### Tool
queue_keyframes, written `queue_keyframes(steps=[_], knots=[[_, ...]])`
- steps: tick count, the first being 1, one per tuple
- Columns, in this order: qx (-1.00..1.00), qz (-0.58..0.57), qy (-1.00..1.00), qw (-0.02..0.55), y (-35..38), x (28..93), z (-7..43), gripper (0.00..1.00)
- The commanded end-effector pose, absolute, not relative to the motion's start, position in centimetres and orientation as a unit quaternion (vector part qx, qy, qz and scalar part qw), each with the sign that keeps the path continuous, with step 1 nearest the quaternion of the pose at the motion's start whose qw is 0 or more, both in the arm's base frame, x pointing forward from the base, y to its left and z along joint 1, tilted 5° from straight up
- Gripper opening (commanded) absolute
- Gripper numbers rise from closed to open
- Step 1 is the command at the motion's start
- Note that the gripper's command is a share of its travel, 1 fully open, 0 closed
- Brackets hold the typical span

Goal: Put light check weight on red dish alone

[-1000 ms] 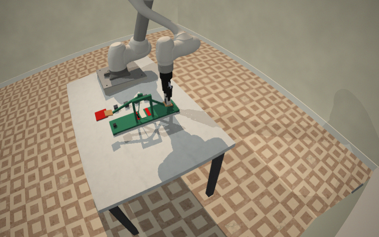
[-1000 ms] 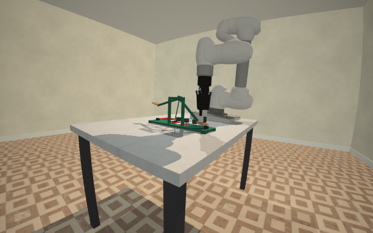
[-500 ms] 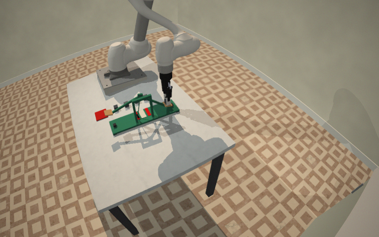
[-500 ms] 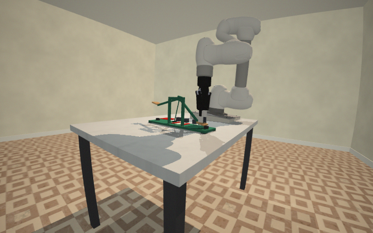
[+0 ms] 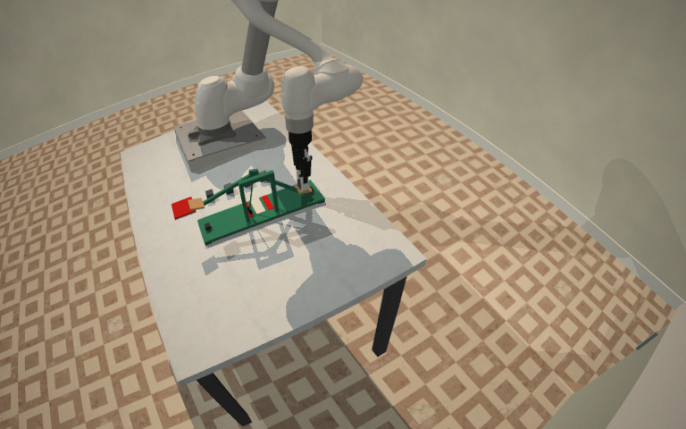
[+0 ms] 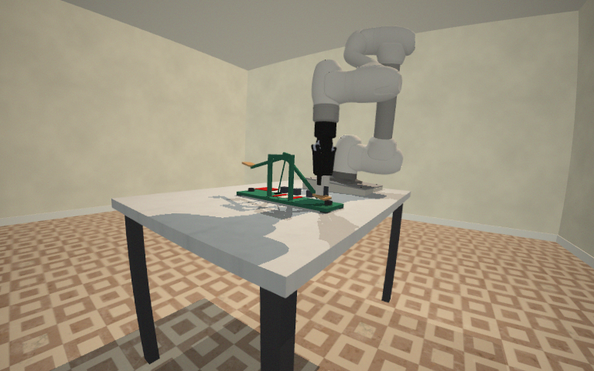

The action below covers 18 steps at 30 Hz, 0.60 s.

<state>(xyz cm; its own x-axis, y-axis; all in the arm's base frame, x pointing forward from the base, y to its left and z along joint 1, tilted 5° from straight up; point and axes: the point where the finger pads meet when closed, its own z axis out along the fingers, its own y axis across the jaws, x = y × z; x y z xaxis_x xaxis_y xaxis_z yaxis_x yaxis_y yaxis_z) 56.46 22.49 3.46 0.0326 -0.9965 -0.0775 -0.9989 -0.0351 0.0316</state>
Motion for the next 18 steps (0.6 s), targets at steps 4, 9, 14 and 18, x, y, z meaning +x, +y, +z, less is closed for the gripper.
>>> queue_keyframes(steps=[4, 9, 14, 18], knots=[[-0.718, 0.039, 0.694, 0.016, 22.49, 56.46, 3.48, 0.24], [-0.718, 0.039, 0.694, 0.016, 22.49, 56.46, 3.48, 0.26], [-0.718, 0.039, 0.694, 0.016, 22.49, 56.46, 3.48, 0.29], [-0.718, 0.039, 0.694, 0.016, 22.49, 56.46, 3.48, 0.33]])
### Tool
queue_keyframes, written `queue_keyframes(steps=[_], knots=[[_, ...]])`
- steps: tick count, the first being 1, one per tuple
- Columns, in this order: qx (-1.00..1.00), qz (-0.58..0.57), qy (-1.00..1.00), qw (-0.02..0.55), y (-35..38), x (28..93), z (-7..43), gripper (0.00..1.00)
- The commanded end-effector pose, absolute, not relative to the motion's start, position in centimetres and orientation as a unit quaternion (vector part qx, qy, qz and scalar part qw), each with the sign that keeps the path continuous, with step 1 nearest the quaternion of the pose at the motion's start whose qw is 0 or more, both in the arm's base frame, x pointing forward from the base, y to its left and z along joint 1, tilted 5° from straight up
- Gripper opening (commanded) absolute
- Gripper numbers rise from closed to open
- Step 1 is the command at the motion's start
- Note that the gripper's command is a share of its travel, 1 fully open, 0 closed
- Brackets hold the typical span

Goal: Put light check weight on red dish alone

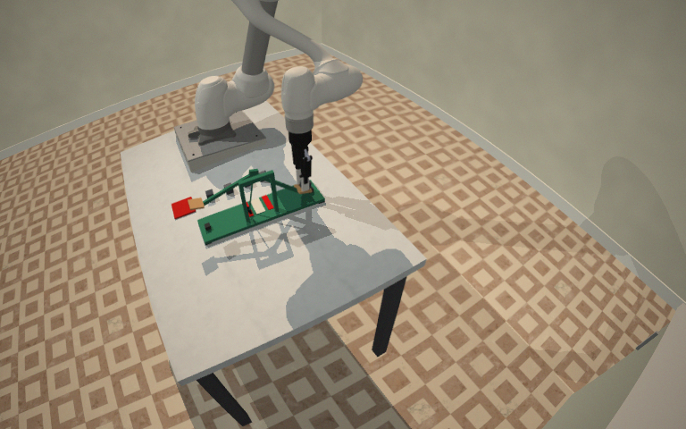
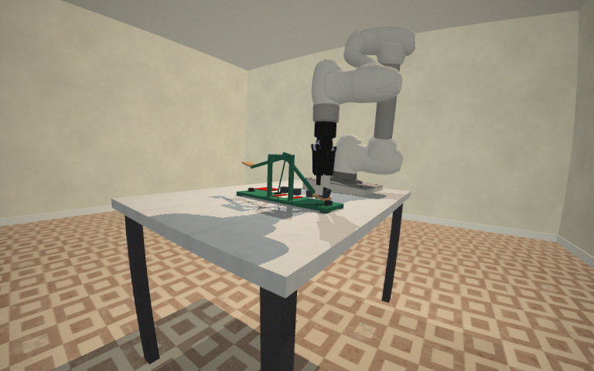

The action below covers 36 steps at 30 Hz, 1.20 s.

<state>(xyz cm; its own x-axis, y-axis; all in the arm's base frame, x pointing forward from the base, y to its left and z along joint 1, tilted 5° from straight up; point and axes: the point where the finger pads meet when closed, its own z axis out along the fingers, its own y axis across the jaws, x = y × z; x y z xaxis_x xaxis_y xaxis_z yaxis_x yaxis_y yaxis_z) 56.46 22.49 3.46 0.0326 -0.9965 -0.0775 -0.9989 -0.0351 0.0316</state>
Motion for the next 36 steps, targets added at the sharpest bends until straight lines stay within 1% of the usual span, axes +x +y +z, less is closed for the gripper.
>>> queue_keyframes(steps=[1, 2, 3, 19, 28, 30, 36], knots=[[-0.718, 0.039, 0.694, 0.016, 22.5, 56.5, 3.5, 0.33], [-0.718, 0.039, 0.694, 0.016, 22.5, 56.5, 3.5, 0.33], [-0.718, 0.039, 0.694, 0.016, 22.5, 56.5, 3.5, 0.35], [-0.718, 0.039, 0.694, 0.016, 22.5, 56.5, 3.9, 0.35], [-0.718, 0.039, 0.694, 0.016, 22.2, 56.6, 7.7, 0.35], [-0.718, 0.039, 0.694, 0.016, 22.2, 56.6, 7.7, 0.35], [-0.718, 0.039, 0.694, 0.016, 21.9, 56.7, 10.9, 0.35]])
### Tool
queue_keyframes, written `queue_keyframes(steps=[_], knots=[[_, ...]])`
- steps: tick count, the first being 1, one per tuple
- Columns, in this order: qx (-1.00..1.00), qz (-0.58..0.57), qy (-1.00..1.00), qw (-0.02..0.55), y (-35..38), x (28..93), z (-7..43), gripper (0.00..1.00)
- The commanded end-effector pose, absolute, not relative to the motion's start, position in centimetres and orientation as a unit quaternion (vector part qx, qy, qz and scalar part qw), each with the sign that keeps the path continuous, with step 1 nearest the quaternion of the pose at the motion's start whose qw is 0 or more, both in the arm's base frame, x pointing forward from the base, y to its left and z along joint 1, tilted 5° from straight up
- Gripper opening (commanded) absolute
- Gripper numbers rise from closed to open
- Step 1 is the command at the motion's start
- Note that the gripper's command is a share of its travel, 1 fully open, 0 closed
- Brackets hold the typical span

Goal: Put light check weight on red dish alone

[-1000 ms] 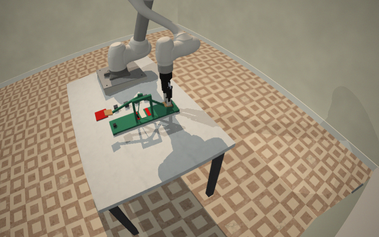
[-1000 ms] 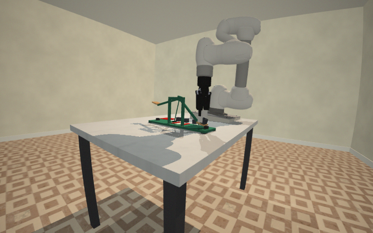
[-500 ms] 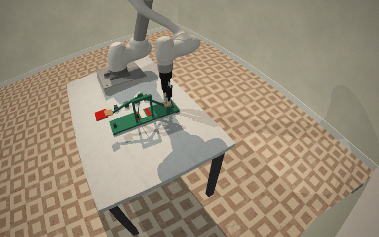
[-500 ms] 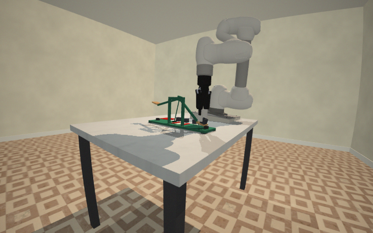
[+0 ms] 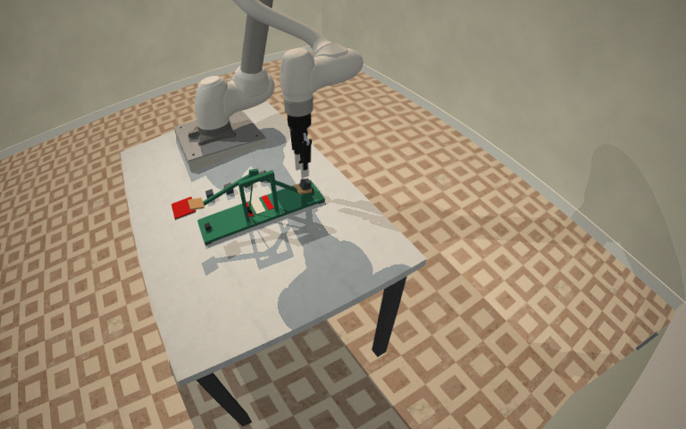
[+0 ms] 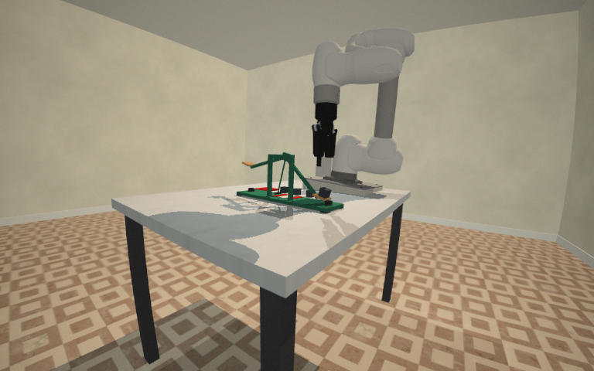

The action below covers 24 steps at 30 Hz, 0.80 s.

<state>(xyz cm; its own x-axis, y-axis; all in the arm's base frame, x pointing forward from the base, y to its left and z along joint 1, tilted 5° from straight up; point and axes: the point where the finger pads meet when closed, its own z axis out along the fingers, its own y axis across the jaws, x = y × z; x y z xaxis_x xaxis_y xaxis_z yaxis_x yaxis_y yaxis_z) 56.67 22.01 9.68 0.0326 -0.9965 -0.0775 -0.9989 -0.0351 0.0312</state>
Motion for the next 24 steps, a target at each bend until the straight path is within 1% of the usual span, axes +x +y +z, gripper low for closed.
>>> queue_keyframes(steps=[1, 5, 11, 12, 24], knots=[[-0.718, 0.039, 0.694, 0.016, 21.9, 56.7, 11.3, 0.35], [-0.718, 0.039, 0.694, 0.016, 21.8, 56.8, 12.3, 0.35], [-0.718, 0.039, 0.694, 0.016, 21.8, 56.8, 12.4, 0.35], [-0.718, 0.039, 0.694, 0.016, 21.8, 56.8, 12.4, 1.0], [-0.718, 0.039, 0.694, 0.016, 21.8, 56.8, 12.4, 1.0]])
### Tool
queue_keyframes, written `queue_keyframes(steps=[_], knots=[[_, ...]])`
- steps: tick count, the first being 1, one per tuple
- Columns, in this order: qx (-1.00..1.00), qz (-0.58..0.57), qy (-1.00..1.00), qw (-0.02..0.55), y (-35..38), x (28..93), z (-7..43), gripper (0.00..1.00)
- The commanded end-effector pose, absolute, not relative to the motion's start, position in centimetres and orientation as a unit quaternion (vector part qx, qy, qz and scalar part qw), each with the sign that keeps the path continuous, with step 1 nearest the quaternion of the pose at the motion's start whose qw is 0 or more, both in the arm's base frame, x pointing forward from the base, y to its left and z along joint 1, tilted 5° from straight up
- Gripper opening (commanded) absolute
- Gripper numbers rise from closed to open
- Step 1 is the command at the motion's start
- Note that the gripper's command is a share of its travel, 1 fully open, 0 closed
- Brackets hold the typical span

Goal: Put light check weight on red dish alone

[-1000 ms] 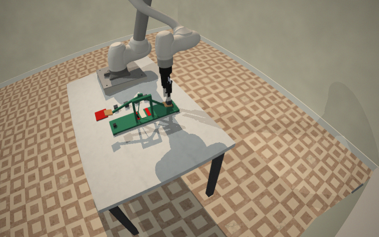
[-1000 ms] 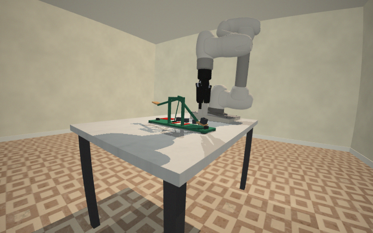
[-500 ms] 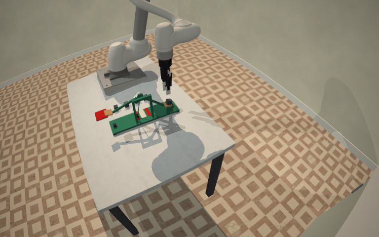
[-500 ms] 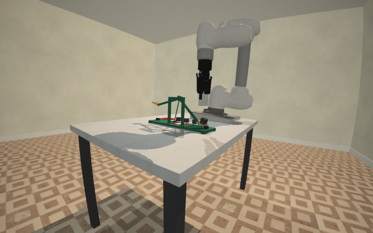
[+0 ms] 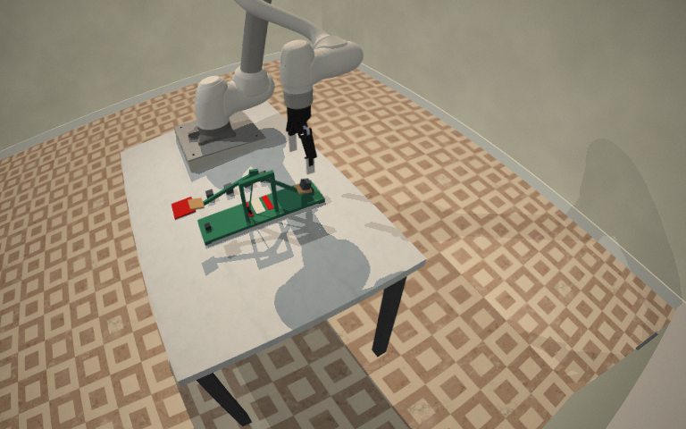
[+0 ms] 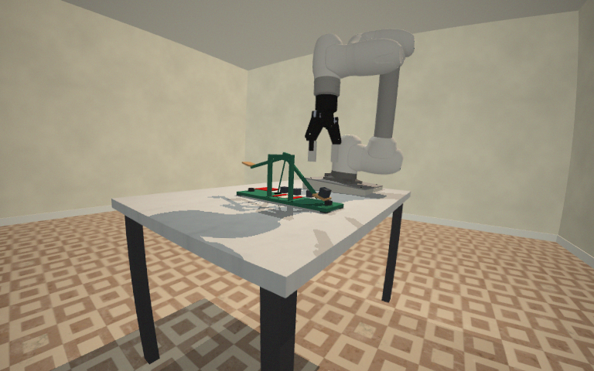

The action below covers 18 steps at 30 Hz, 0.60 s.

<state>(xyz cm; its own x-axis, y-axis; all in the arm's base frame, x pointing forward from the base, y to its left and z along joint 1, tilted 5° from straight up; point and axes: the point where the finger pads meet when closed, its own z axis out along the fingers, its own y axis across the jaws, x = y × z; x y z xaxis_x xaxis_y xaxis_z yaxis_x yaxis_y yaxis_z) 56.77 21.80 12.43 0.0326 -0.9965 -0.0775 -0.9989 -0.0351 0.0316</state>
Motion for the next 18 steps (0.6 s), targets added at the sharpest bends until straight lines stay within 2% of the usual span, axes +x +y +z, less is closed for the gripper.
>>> queue_keyframes(steps=[1, 8, 11, 13, 14, 18], knots=[[-0.718, 0.039, 0.694, 0.016, 21.8, 56.8, 12.4, 1.0], [-0.718, 0.039, 0.695, 0.016, 21.7, 56.6, 12.4, 1.0], [-0.7, 0.039, 0.713, 0.015, 17.6, 50.7, 10.7, 1.0], [-0.7, 0.039, 0.713, 0.015, 17.4, 50.4, 10.6, 1.0], [-0.69, 0.04, 0.723, 0.014, 15.8, 47.7, 9.8, 1.0], [-0.68, 0.04, 0.732, 0.014, 13.6, 43.5, 8.5, 1.0]])
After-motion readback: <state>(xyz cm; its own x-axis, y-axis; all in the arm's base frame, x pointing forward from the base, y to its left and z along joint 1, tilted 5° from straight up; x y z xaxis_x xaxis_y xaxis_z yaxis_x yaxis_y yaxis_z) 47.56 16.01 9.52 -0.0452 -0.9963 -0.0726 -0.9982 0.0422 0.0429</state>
